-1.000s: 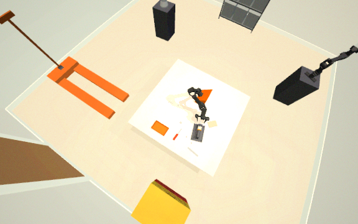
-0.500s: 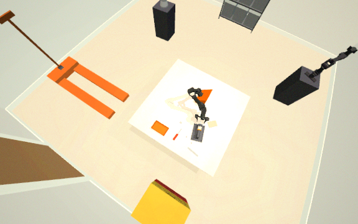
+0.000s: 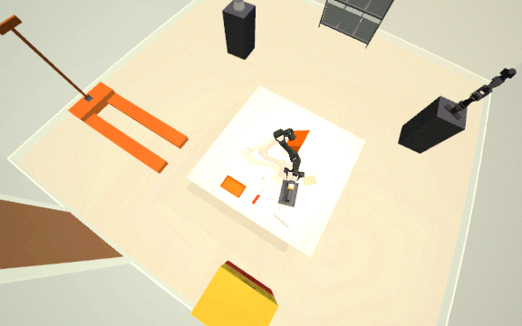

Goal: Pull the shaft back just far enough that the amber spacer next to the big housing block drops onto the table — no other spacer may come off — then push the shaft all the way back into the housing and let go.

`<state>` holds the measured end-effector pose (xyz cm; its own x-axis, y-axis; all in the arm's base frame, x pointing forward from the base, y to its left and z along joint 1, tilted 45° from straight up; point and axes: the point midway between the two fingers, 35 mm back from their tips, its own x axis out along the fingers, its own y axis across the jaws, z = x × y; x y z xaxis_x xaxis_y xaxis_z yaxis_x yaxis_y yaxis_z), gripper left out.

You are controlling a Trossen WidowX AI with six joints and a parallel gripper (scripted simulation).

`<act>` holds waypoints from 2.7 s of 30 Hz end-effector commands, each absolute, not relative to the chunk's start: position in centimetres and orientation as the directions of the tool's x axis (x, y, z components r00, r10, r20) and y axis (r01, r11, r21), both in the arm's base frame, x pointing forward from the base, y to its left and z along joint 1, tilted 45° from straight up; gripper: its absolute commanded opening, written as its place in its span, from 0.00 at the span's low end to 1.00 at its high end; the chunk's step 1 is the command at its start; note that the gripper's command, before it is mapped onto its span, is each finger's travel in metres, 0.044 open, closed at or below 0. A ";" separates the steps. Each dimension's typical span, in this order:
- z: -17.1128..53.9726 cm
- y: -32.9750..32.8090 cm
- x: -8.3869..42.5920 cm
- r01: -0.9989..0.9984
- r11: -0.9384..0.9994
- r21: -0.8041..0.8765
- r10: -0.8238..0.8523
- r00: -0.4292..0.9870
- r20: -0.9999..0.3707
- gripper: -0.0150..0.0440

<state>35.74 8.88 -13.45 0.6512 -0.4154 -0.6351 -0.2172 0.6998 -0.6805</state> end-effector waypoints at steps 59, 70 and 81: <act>-13.3 8.9 34.8 -0.219 0.701 -0.679 -0.410 0.655 -0.634 0.25; -13.2 8.8 34.5 -0.219 0.701 -0.679 -0.410 0.655 -0.635 0.25; -13.2 8.8 34.3 -0.219 0.701 -0.679 -0.410 0.655 -0.635 0.25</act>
